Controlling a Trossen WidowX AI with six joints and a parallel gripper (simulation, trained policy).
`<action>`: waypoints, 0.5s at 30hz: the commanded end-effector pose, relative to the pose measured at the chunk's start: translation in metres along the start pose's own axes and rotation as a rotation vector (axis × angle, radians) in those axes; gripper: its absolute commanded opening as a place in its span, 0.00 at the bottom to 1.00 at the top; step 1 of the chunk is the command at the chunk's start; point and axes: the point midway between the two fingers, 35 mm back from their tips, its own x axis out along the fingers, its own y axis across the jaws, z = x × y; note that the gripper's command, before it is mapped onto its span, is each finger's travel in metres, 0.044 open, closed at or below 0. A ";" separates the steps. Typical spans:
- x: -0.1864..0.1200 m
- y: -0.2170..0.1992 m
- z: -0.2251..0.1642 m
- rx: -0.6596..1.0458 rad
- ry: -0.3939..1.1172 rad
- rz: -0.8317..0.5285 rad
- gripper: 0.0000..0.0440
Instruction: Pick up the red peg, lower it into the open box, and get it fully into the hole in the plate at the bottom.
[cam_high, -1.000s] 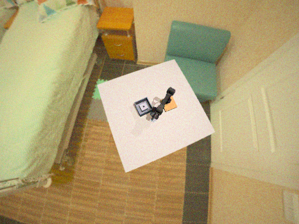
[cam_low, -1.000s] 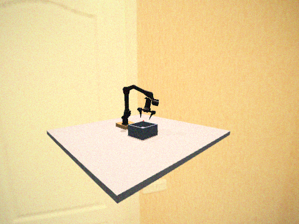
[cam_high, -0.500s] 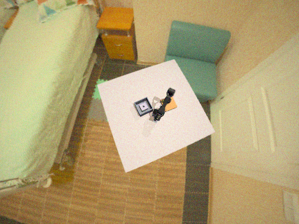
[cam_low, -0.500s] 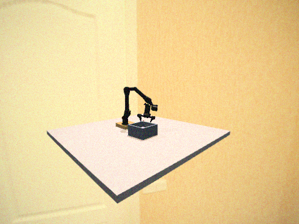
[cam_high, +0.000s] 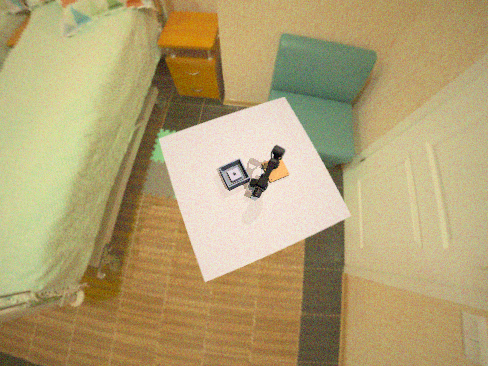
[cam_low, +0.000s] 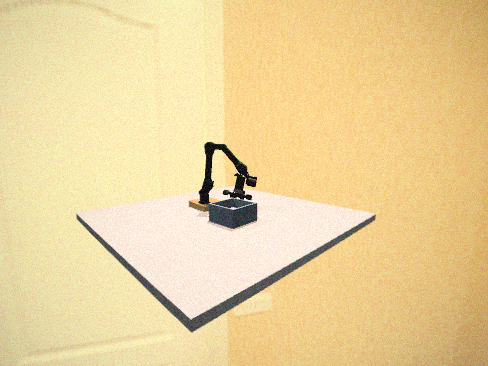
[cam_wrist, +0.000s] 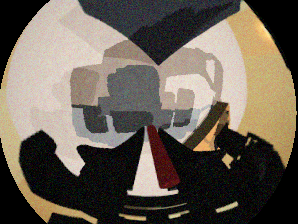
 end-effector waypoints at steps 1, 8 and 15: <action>0.003 0.000 -0.001 -0.006 0.009 -0.019 0.07; -0.021 0.004 0.015 -0.022 -0.054 0.010 0.00; -0.055 0.005 0.032 -0.011 -0.109 0.053 0.00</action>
